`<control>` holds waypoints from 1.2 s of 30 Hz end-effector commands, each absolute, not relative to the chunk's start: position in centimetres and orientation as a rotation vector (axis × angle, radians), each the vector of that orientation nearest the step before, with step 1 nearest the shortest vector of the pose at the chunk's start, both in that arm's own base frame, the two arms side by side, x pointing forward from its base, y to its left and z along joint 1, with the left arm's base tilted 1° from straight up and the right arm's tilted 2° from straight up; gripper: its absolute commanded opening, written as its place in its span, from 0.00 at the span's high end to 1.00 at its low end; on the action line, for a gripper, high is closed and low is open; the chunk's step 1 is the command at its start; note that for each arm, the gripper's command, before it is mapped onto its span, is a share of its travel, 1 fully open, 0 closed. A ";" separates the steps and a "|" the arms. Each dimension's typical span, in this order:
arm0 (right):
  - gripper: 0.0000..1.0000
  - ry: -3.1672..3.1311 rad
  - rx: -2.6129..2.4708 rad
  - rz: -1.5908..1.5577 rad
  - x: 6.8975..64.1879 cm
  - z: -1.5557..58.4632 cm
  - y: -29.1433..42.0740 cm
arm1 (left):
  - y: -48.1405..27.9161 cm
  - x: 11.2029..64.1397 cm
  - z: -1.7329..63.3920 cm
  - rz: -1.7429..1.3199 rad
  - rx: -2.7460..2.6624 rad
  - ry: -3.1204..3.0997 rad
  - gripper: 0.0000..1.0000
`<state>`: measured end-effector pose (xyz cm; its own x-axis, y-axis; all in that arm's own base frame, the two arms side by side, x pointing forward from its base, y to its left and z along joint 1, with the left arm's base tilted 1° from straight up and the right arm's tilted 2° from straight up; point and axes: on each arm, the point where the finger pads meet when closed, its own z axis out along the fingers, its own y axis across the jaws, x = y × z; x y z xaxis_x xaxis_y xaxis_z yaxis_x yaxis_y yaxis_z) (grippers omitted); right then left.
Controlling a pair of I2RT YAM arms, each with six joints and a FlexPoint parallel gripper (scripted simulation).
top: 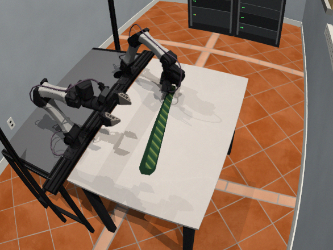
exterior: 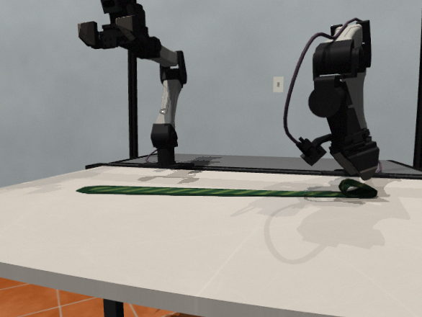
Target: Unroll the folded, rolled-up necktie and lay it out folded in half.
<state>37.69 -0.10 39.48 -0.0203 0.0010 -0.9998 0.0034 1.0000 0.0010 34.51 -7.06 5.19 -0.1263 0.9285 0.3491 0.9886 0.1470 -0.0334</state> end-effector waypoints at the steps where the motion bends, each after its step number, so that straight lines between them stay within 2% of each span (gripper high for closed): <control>1: 0.00 1.591 0.003 -0.002 37.7 39.5 -0.1 | -6.7 34.9 3.3 -0.322 -1.834 -2.153 0.29; 12: 0.00 1.591 0.003 -0.002 37.7 39.5 -0.1 | -6.7 34.8 1.3 -0.322 -1.834 -2.153 0.29; 31: 0.00 1.591 0.003 -0.002 37.7 39.5 -0.1 | -6.7 34.8 1.3 -0.322 -1.834 -2.153 0.59; 36: 0.00 1.591 0.003 -0.002 37.7 39.5 -0.1 | -6.6 34.8 1.4 -0.282 -1.859 -2.184 0.59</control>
<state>37.69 -0.10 39.48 -0.0203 0.0010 -0.9998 0.0034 1.0000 0.0010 34.63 -7.01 1.64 -0.1350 0.9276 0.3484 0.9876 0.1542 -0.0280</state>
